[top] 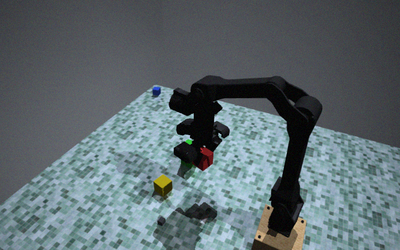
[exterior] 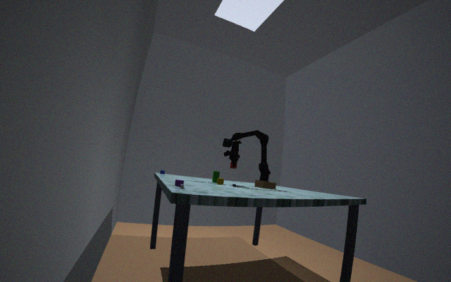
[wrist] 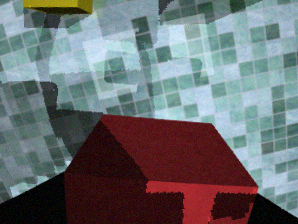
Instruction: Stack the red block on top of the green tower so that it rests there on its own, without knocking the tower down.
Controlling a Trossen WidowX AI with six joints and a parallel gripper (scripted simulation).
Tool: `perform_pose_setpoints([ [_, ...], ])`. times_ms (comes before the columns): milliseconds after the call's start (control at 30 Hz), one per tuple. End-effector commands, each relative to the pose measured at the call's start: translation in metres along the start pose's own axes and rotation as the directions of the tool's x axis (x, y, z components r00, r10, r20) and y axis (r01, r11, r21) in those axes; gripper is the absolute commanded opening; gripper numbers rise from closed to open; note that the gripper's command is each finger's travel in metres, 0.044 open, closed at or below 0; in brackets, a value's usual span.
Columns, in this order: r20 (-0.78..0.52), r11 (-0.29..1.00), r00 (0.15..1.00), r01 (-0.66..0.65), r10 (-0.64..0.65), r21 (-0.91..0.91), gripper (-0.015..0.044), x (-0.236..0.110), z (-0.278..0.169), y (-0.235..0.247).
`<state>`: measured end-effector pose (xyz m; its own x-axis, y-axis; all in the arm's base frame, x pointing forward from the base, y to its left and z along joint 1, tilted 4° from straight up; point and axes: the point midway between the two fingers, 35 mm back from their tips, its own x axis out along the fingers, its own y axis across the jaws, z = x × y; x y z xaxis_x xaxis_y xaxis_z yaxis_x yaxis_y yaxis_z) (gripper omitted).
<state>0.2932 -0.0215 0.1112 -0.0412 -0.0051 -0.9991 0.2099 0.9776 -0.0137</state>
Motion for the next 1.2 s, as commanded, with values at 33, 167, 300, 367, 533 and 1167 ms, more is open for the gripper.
perform_pose_setpoints([
  [33, 0.006, 1.000, 1.000, 0.004, -0.004, -0.002, 0.0000, -0.003, 0.019, -0.007],
  [167, 0.007, 1.000, 1.000, 0.004, -0.004, -0.002, 0.0000, -0.003, 0.035, -0.013],
  [300, 0.008, 1.000, 1.000, 0.006, -0.006, -0.002, 0.0000, -0.003, 0.050, -0.022],
  [367, 0.008, 1.000, 1.000, 0.007, -0.007, -0.002, 0.0000, -0.002, 0.057, -0.026],
  [533, 0.009, 1.000, 1.000, 0.009, -0.009, -0.003, 0.0000, 0.001, 0.075, -0.038],
  [1167, 0.014, 1.000, 1.000, 0.009, -0.009, -0.003, 0.0000, 0.012, 0.126, -0.071],
])
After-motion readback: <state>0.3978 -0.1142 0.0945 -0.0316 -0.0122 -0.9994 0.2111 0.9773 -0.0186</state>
